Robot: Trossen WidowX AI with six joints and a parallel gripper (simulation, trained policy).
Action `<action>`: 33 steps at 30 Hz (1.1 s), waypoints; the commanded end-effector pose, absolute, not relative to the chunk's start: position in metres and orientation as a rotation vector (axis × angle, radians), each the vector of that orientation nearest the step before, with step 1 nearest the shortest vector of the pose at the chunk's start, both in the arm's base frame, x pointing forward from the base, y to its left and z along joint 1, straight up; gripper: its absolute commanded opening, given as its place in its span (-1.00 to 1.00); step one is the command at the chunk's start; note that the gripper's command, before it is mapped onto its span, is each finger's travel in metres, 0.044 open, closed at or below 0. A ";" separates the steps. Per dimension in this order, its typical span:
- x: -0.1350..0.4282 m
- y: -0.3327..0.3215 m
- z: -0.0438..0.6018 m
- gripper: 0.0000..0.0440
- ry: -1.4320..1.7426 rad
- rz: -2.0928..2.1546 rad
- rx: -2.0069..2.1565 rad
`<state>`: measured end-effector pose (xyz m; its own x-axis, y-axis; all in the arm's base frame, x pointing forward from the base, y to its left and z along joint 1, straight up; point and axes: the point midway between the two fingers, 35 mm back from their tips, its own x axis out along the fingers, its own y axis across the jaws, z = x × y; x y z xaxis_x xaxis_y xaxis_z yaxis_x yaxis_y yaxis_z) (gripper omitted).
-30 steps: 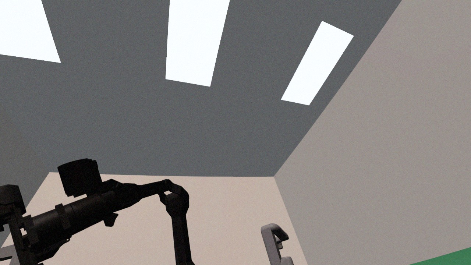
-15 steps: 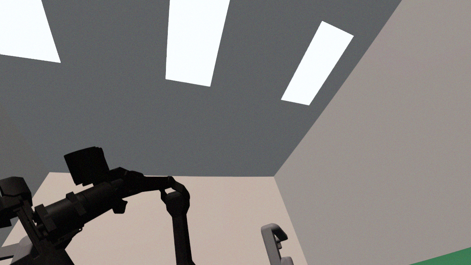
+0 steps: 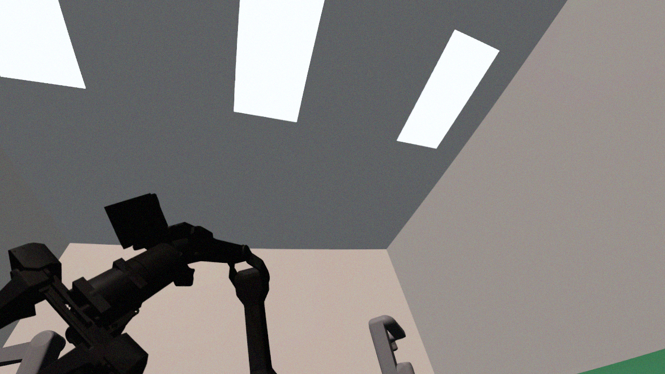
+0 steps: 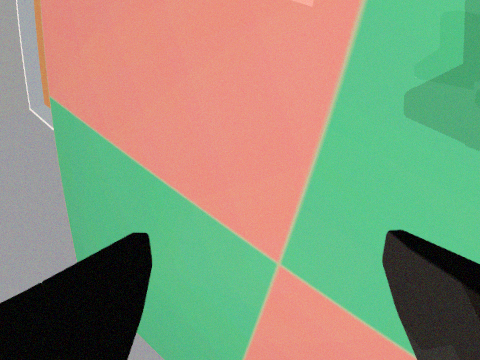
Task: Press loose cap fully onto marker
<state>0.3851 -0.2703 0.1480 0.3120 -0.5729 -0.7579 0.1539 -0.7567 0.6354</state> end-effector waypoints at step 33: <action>0.403 -0.168 0.145 0.45 -0.087 -1.715 2.119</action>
<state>0.4023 -0.1749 0.1452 0.2475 -0.3227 -0.9136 0.2043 -0.9043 0.3748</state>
